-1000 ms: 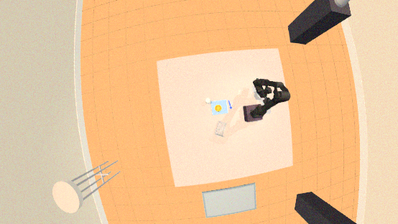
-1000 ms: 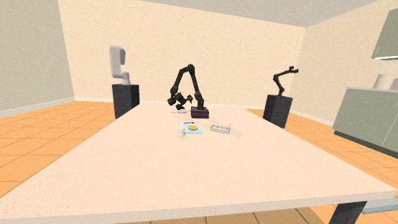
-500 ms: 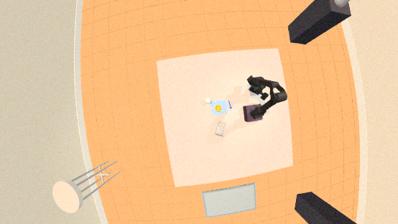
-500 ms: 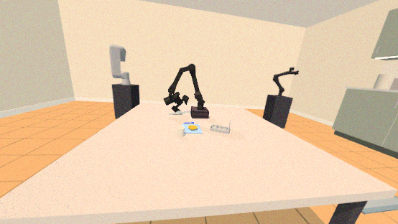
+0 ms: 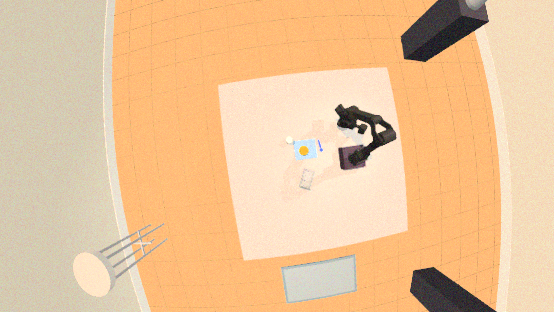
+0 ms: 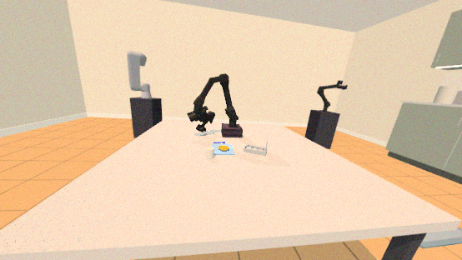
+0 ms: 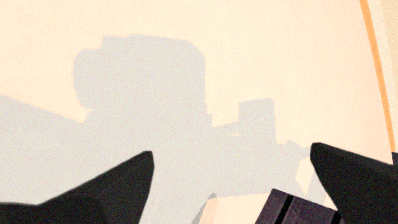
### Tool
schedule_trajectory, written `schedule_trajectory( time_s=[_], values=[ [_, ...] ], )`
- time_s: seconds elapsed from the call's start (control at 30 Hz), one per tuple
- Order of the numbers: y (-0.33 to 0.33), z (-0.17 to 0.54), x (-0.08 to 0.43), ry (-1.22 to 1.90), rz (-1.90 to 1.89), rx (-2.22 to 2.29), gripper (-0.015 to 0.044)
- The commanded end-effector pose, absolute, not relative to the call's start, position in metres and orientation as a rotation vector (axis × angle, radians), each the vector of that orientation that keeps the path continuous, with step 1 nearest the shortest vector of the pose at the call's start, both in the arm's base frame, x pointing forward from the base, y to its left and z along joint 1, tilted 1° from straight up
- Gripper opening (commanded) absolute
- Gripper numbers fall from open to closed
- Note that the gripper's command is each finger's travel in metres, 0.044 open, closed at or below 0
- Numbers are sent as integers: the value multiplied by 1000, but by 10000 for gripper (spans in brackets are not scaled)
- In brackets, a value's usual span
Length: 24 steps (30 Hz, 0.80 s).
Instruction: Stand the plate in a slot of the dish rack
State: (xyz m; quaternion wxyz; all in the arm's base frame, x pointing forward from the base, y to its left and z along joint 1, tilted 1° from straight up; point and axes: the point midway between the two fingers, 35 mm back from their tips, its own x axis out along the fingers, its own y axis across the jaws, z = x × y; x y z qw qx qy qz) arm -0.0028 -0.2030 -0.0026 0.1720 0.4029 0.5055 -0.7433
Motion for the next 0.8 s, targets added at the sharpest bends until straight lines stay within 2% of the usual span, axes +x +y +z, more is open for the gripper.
schedule_trajectory(
  time_s=[0.0, 0.77],
  values=[
    [-208, -2, 16, 1439, -2013, 1112, 400],
    [-206, 4, 119, 1581, -1400, 832, 400]
  ],
)
